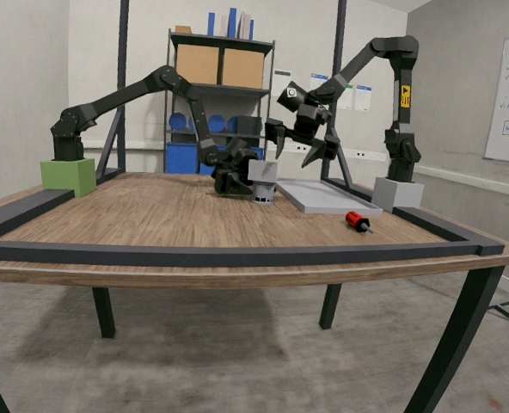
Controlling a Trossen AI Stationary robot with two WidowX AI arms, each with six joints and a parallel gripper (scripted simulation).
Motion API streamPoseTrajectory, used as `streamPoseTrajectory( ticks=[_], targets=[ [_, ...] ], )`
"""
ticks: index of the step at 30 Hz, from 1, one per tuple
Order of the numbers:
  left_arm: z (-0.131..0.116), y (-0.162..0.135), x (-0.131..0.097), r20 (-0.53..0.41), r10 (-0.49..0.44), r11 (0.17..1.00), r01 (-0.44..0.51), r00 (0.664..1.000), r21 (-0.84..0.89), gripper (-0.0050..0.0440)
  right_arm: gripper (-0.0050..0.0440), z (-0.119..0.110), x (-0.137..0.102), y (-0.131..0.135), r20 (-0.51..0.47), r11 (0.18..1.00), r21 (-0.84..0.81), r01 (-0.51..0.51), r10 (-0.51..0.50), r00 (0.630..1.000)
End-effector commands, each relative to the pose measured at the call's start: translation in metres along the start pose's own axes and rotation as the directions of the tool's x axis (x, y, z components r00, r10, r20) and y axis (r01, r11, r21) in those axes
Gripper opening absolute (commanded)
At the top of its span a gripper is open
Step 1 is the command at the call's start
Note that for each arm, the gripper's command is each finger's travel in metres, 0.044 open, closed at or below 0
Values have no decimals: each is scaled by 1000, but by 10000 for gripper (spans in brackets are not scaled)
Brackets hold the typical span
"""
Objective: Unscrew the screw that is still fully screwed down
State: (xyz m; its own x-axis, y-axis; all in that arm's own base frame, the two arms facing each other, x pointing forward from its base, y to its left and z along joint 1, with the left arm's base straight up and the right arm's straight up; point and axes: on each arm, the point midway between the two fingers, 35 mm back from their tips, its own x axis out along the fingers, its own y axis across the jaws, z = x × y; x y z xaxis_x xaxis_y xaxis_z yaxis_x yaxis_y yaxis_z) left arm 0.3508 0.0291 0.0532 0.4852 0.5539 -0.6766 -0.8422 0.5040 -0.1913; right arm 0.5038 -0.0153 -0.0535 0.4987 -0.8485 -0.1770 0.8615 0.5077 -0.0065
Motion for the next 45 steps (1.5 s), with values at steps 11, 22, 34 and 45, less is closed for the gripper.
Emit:
streamPoseTrajectory(
  ticks=[11,22,34,45],
  targets=[
    [47,-62,-49,0,-327,941,326,945,86,300,400,20,-17,6,14,999,45,-3,2,1000],
    [66,-83,-82,25,-473,870,462,881,169,300,400,21,-27,6,14,999,50,-3,2,1000],
    [88,-101,-116,43,-617,764,585,786,271,300,400,22,-36,7,15,998,57,-3,2,1000],
    [134,-122,-189,122,-816,551,694,566,463,300,400,23,-51,8,14,998,60,-4,3,1000]
  ],
)
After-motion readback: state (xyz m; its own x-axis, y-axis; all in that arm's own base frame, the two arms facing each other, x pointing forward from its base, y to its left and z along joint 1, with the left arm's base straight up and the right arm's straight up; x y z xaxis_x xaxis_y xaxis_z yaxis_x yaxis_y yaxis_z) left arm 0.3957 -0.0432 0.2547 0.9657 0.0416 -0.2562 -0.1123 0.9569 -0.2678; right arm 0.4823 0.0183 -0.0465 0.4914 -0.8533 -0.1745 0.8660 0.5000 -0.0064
